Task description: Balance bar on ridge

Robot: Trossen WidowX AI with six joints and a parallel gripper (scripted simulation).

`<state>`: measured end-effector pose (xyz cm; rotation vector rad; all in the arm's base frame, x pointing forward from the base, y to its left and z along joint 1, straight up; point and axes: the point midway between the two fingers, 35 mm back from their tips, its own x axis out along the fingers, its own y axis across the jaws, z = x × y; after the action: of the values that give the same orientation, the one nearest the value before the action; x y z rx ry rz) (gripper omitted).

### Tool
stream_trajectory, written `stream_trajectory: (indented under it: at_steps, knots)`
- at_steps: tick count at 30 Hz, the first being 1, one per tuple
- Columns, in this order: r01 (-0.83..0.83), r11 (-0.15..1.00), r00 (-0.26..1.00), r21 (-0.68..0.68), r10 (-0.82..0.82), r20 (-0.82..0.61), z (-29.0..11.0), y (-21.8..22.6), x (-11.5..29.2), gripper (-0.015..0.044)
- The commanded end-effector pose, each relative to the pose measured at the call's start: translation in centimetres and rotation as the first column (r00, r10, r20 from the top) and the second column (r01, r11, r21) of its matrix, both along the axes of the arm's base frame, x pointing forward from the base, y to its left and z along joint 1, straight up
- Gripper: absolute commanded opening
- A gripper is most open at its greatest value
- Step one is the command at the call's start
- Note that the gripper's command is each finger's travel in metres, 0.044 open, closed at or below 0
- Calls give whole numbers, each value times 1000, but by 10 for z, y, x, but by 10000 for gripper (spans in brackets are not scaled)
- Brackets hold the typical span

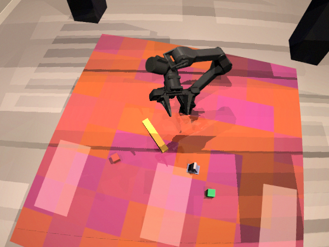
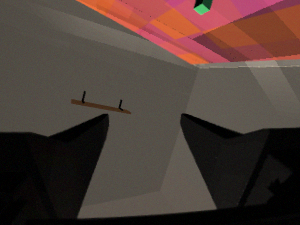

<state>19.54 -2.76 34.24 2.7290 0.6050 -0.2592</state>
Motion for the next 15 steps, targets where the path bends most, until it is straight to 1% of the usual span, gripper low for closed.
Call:
stream_trajectory:
  at_steps: [1,8,15]
  knots:
    - [-10,995,1000,-100,10,-2,-9,-7,3,315]
    - [-42,958,999,-283,43,-5,-24,-17,8,315]
    - [-90,887,996,-454,89,-23,-38,-27,12,315]
